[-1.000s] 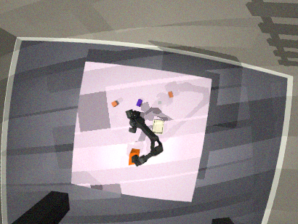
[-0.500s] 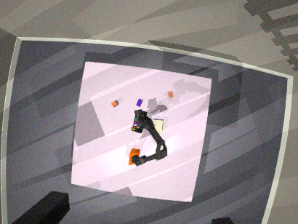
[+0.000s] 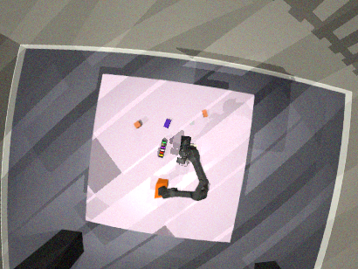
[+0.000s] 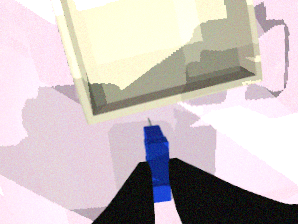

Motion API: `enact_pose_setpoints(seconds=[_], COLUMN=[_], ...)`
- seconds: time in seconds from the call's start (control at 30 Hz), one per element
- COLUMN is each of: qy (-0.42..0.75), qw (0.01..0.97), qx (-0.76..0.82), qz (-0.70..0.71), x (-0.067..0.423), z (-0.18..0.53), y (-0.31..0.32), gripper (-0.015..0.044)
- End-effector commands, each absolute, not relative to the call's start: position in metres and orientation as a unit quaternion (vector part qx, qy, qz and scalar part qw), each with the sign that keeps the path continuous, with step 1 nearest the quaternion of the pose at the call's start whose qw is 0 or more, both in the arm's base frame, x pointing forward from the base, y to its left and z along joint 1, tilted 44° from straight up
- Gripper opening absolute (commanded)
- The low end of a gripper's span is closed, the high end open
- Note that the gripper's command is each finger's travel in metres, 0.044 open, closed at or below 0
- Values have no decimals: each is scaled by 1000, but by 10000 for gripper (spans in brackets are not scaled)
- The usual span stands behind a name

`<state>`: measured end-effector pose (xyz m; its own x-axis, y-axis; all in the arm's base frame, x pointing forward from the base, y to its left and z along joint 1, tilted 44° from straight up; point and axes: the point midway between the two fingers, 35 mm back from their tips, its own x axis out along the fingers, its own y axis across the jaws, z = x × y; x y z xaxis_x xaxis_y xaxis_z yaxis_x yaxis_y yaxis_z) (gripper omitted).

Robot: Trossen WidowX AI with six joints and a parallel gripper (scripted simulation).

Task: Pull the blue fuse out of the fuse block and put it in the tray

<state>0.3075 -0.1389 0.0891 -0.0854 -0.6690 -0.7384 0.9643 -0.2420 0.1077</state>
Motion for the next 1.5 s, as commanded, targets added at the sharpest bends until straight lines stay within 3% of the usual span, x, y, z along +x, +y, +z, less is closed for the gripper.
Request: enact_pose_setpoints(seconds=[0.0, 0.3, 1.23, 1.47], qy=[210, 205, 204, 201], qw=[581, 582, 582, 581], qx=[345, 340, 339, 340], qz=[-707, -710, -710, -711], x=[295, 275, 271, 271], z=[106, 129, 101, 104], y=[-154, -176, -204, -203], gripper=[0, 0, 0, 184])
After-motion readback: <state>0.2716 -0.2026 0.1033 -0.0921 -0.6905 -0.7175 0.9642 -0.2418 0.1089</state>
